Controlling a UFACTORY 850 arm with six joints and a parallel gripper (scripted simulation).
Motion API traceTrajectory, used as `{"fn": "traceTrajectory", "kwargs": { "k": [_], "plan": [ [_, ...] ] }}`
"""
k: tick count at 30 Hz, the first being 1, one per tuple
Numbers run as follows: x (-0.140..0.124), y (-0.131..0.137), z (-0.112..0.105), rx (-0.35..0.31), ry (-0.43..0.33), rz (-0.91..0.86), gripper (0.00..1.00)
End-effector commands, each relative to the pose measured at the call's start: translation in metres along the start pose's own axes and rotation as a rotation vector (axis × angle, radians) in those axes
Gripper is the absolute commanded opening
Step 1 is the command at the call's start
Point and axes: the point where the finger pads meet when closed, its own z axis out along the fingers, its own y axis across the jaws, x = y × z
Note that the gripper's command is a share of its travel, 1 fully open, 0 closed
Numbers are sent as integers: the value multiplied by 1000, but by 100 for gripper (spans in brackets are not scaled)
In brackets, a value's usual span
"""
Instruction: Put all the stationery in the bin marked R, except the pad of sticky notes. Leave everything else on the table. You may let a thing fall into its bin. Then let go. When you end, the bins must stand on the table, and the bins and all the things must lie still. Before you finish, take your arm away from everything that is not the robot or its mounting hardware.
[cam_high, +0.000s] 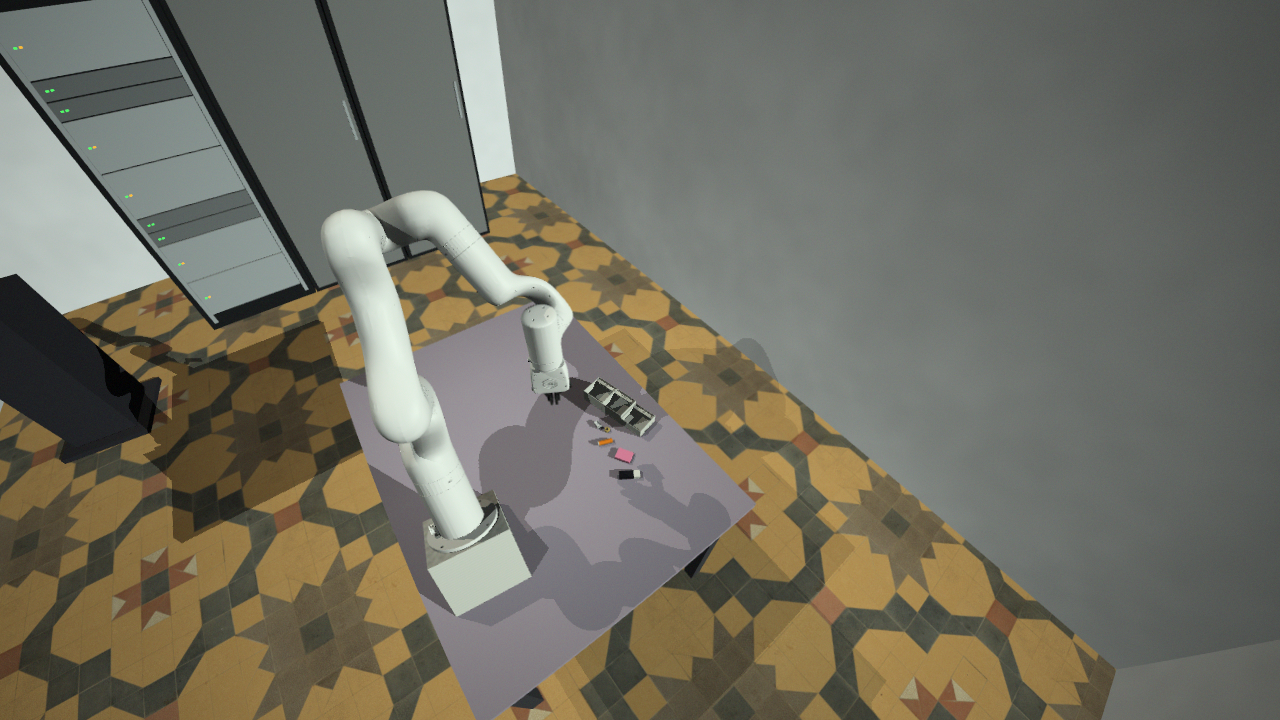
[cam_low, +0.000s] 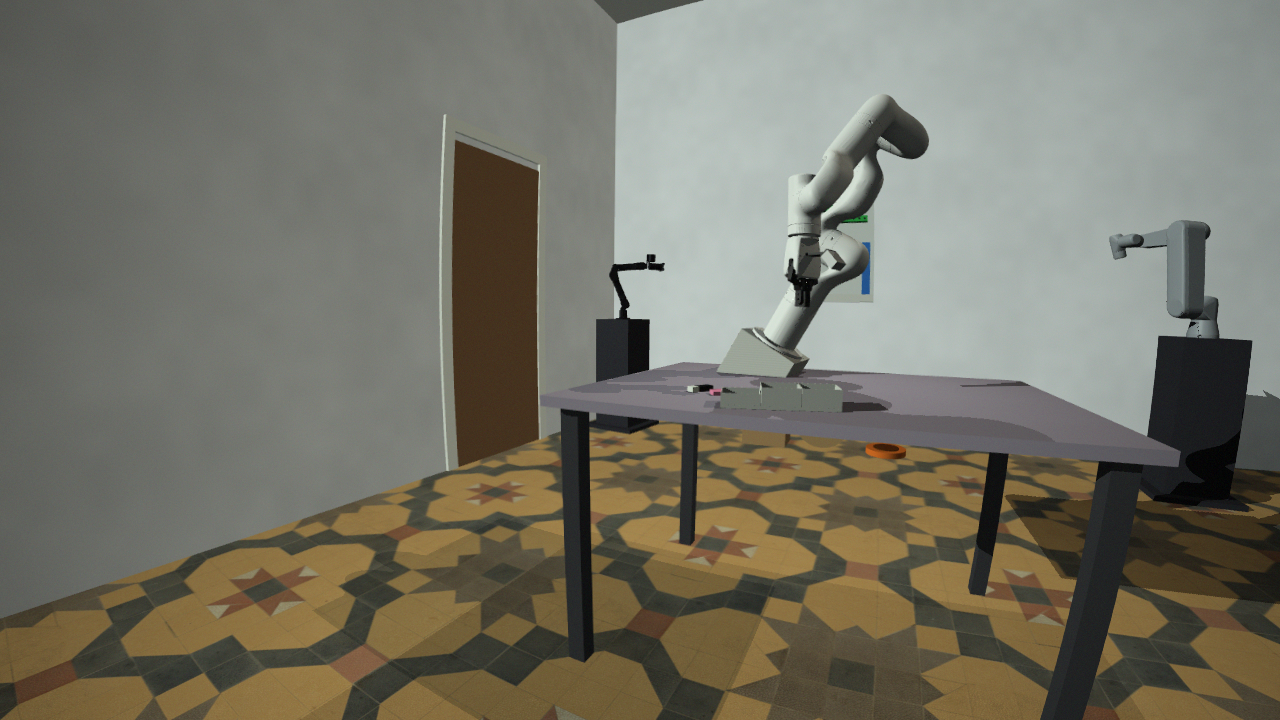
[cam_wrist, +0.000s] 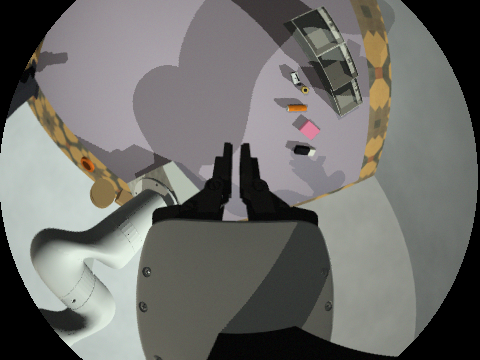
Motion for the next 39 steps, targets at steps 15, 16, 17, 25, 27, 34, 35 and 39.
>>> {"fn": "traceTrajectory", "kwargs": {
  "k": [15, 16, 17, 25, 27, 34, 35, 39],
  "plan": [
    [-10, 75, 3, 10, -7, 434, 7],
    [-12, 83, 4, 11, -7, 478, 7],
    [-12, 83, 4, 11, -7, 478, 7],
    [-23, 115, 8, 14, -7, 666, 7],
    [-23, 115, 8, 14, -7, 666, 7],
    [-36, 146, 14, 17, -8, 855, 7],
    [-36, 146, 14, 17, -8, 855, 7],
    [-43, 161, 18, 19, -8, 949, 7]
  ]
}}
